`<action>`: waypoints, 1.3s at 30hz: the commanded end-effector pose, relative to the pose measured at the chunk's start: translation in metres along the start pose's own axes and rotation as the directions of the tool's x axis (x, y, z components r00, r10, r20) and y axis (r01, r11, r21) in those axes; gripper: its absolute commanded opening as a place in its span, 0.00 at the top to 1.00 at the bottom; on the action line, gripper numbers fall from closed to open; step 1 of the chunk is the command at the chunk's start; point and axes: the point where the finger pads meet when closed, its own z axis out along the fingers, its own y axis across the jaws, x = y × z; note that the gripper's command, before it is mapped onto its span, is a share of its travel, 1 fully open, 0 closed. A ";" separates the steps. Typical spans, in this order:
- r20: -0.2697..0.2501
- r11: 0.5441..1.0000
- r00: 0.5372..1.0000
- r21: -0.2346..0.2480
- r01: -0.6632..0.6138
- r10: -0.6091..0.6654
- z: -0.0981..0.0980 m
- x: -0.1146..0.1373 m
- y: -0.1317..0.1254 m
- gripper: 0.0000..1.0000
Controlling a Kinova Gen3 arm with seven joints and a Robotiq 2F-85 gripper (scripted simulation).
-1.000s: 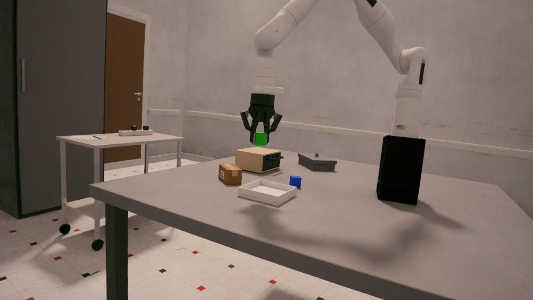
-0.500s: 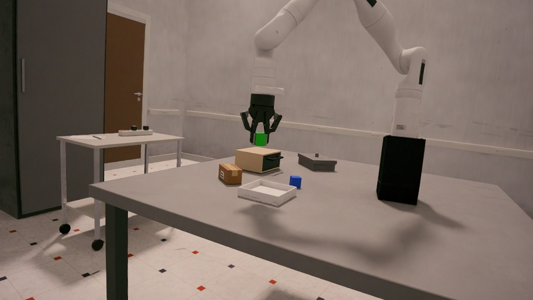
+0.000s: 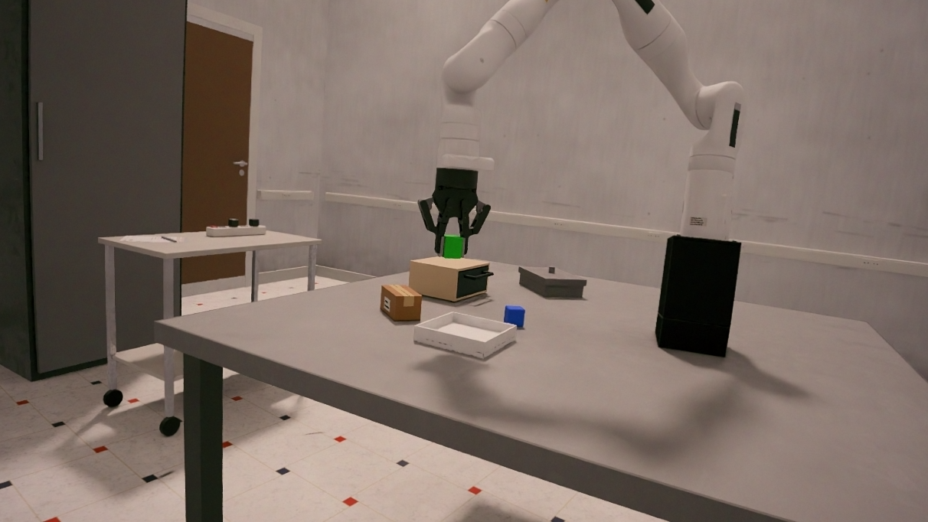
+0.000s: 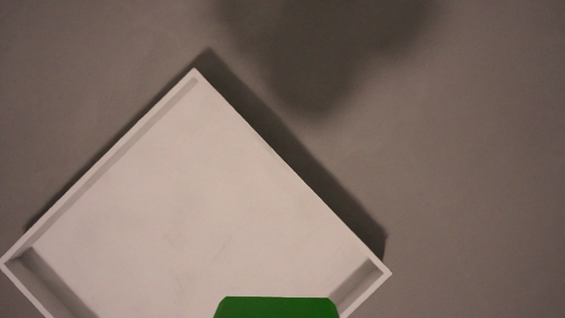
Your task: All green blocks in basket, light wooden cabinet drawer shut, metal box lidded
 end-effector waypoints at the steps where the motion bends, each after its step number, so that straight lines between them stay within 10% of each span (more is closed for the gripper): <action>1: 0.000 1.000 1.000 -0.002 0.000 0.000 0.002 0.000 0.001 0.90; 39: 0.000 1.000 1.000 -0.002 0.000 0.000 0.073 0.000 0.001 0.90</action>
